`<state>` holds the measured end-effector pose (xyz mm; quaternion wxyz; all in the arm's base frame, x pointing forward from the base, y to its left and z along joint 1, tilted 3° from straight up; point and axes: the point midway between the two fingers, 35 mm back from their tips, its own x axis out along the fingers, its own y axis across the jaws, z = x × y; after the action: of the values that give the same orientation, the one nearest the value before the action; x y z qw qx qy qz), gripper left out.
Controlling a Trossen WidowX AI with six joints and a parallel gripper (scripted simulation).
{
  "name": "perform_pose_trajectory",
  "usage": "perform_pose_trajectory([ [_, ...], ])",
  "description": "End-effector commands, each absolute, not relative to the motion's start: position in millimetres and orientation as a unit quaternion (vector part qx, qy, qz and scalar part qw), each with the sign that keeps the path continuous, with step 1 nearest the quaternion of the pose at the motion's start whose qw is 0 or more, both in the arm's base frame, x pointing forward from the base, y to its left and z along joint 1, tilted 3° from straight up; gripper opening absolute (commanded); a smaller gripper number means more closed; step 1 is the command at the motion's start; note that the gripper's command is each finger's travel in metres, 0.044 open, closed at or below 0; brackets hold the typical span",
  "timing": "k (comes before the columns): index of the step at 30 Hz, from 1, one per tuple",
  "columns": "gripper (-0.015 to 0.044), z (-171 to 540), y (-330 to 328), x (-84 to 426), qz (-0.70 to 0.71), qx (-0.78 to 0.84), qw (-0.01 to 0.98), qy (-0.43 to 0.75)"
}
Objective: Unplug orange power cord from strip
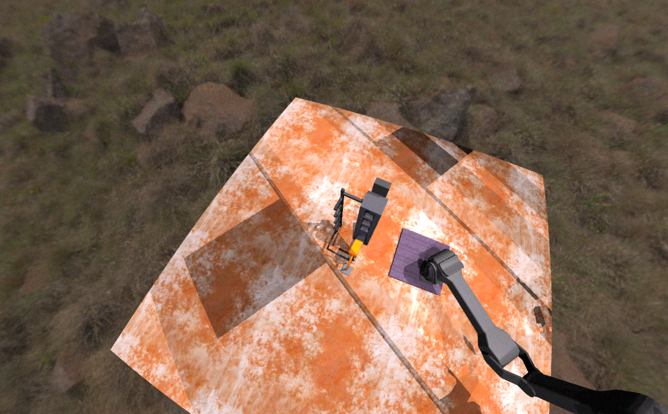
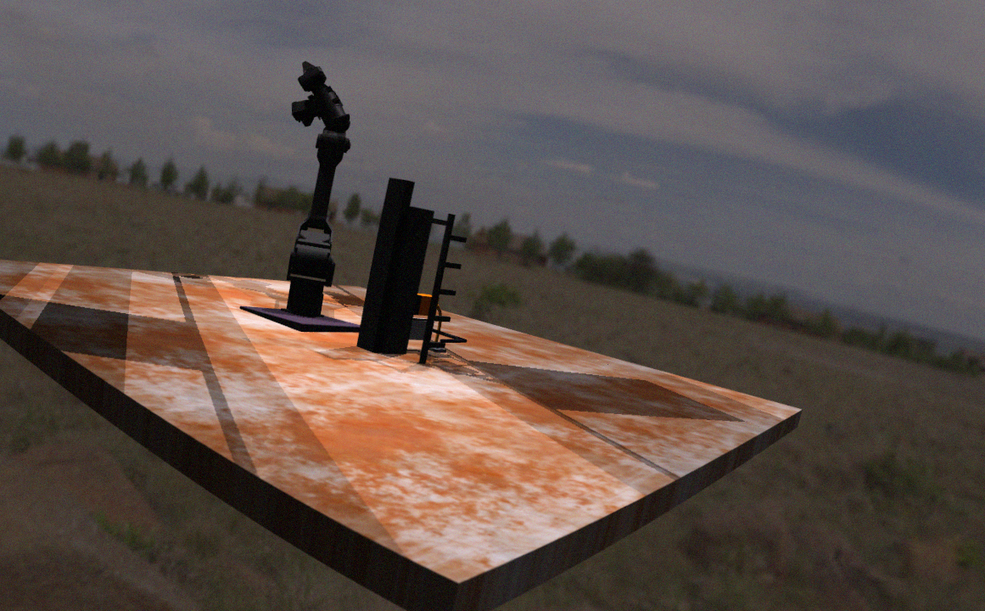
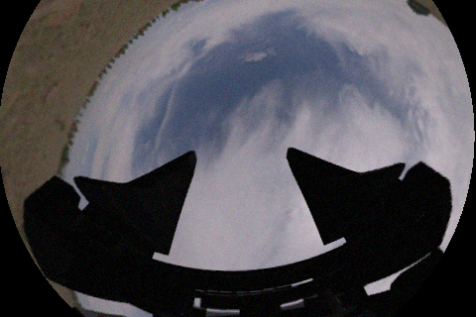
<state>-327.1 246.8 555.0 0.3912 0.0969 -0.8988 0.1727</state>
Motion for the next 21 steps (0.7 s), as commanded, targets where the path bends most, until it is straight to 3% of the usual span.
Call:
perform_pose_trajectory([
  [1,0.0374,556.7,244.6,-326.0,0.169,0.098,0.393,-0.898],
  [9,0.0164,619.3,152.2,-269.2,0.006,0.137,0.498,-0.856],
  [21,0.0160,668.0,12.2,-126.1,-0.208,0.152,0.687,-0.679],
])
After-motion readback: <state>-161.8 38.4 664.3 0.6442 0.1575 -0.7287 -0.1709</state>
